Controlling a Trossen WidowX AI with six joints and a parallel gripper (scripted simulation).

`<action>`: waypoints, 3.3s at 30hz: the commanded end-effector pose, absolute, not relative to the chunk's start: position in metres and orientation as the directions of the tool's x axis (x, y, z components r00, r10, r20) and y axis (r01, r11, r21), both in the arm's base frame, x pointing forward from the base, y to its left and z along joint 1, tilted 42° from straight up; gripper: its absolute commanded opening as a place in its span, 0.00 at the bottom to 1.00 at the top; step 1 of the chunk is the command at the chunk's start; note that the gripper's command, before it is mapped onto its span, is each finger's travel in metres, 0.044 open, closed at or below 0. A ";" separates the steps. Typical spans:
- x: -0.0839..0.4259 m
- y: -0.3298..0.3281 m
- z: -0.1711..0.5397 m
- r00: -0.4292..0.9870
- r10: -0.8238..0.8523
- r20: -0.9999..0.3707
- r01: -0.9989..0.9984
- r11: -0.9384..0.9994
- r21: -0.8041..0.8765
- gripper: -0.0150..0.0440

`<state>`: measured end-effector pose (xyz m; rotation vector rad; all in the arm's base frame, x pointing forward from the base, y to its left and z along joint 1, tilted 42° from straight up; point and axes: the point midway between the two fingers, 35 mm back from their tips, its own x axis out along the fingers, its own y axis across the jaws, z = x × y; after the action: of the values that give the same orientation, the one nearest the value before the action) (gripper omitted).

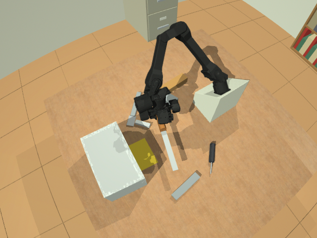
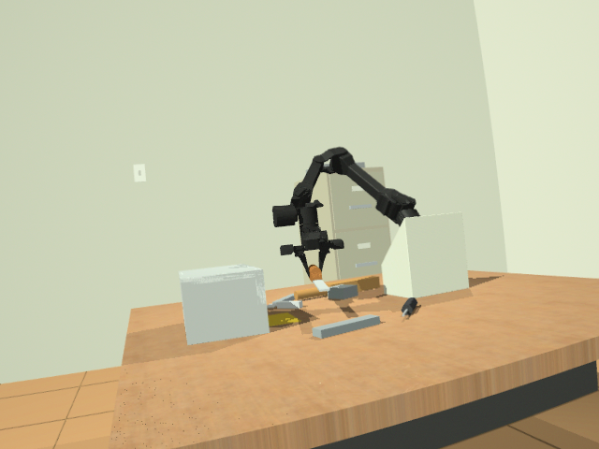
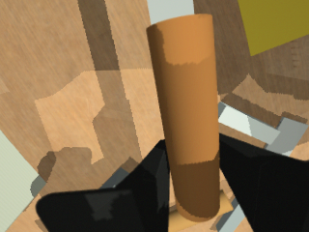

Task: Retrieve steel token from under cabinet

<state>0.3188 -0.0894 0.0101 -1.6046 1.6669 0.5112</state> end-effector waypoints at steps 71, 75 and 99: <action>0.327 -0.047 0.044 0.081 -0.659 -0.747 -0.997 -0.060 -0.055 0.25; 0.327 -0.047 0.044 0.081 -0.659 -0.747 -0.996 -0.083 -0.034 0.25; 0.327 -0.047 0.045 0.081 -0.660 -0.747 -0.971 -0.221 0.090 0.25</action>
<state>0.3274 -0.0484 0.0449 -1.9159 1.6191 0.9205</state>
